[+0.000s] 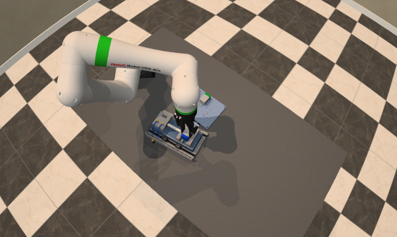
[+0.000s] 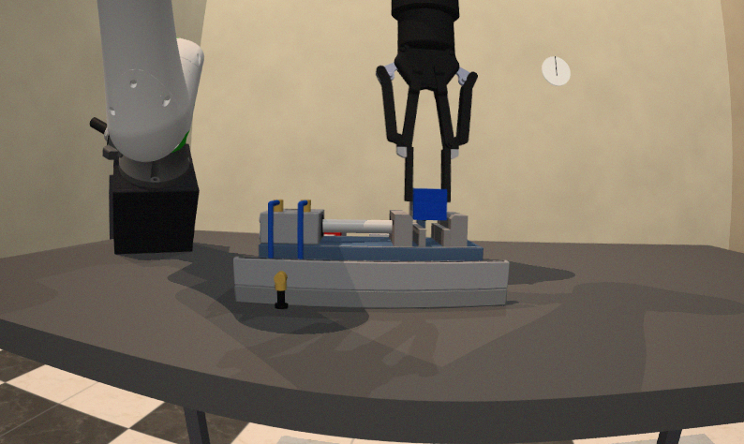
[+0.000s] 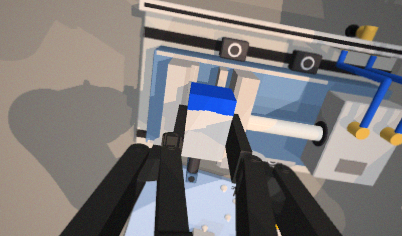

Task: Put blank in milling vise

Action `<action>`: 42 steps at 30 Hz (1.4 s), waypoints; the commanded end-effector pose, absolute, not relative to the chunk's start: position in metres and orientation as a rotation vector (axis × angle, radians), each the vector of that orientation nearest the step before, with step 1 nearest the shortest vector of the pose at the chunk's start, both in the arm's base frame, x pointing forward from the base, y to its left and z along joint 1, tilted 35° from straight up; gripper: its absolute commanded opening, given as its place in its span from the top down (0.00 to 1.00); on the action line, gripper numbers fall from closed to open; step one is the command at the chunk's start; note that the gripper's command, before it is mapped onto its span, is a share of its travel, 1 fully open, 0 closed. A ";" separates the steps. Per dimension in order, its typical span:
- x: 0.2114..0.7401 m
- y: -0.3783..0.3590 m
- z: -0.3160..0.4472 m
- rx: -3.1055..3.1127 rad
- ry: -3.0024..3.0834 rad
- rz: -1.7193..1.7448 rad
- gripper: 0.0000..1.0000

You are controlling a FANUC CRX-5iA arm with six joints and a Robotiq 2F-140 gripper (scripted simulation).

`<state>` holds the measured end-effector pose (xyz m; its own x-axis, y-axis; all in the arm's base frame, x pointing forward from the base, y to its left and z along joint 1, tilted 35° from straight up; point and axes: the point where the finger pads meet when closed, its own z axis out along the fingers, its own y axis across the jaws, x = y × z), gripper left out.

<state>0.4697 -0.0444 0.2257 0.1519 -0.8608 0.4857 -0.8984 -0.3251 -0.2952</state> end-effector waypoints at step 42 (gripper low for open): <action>0.472 -0.046 0.223 2.336 -1.786 0.913 0.90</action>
